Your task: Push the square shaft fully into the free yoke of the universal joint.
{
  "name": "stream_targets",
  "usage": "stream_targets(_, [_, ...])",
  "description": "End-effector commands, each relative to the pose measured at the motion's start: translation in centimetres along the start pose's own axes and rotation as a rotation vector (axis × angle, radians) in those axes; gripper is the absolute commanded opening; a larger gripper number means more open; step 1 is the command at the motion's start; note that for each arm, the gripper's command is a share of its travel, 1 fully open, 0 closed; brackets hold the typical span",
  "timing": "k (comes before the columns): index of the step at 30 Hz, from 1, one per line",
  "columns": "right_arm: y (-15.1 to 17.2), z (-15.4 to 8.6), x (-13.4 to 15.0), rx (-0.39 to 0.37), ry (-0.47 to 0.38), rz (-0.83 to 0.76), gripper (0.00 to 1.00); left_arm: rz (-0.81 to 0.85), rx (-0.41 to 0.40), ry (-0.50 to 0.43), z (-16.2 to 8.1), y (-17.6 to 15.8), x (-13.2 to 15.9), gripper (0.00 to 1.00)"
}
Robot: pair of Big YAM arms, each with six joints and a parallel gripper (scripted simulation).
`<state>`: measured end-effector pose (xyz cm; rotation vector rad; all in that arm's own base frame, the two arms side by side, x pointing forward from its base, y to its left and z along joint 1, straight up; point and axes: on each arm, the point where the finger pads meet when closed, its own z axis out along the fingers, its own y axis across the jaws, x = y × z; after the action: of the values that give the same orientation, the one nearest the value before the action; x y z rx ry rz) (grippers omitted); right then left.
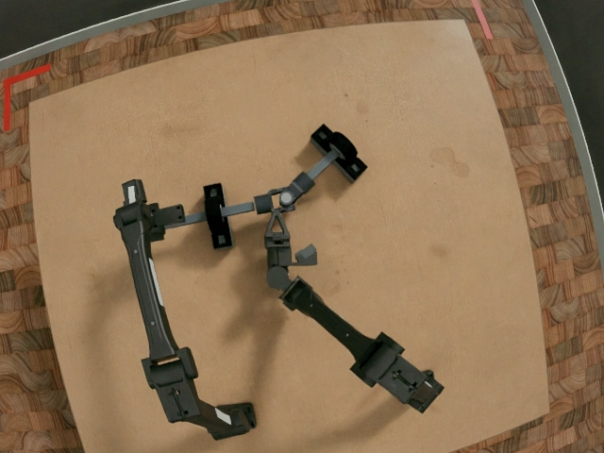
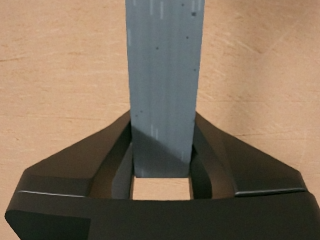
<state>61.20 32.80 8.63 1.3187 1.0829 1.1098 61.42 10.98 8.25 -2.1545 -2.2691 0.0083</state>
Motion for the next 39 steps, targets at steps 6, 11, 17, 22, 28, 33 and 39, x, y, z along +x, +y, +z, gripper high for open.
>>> stream_targets(6, [1.4, 0.9, 0.4, -0.018, -0.006, 0.064, 0.34, 0.009, -0.048, -0.006, -2.7, 0.7, -3.9, 0.19])
stream_targets(11, [1.4, 0.9, 0.4, -0.018, -0.006, 0.064, 0.34, 0.009, -0.048, -0.006, -2.7, 0.7, -4.4, 0.19])
stream_targets(17, [1.4, 0.9, 0.4, -0.018, -0.006, 0.064, 0.34, 0.009, -0.048, -0.007, -2.7, 0.7, -4.8, 0.19])
stream_targets(22, [1.4, 0.9, 0.4, -0.018, -0.006, 0.064, 0.34, 0.009, -0.049, -0.007, -2.7, 0.7, -5.3, 0.19])
stream_targets(28, [1.4, 0.9, 0.4, -0.018, -0.006, 0.064, 0.34, 0.009, -0.048, -0.007, -2.7, 0.7, -5.9, 0.19])
stream_targets(33, [1.4, 0.9, 0.4, -0.018, -0.006, 0.064, 0.34, 0.009, -0.049, -0.008, -2.7, 0.7, -6.2, 0.19])
stream_targets(39, [1.4, 0.9, 0.4, -0.018, -0.006, 0.064, 0.34, 0.009, -0.050, -0.008, -2.7, 0.7, -6.8, 0.19])
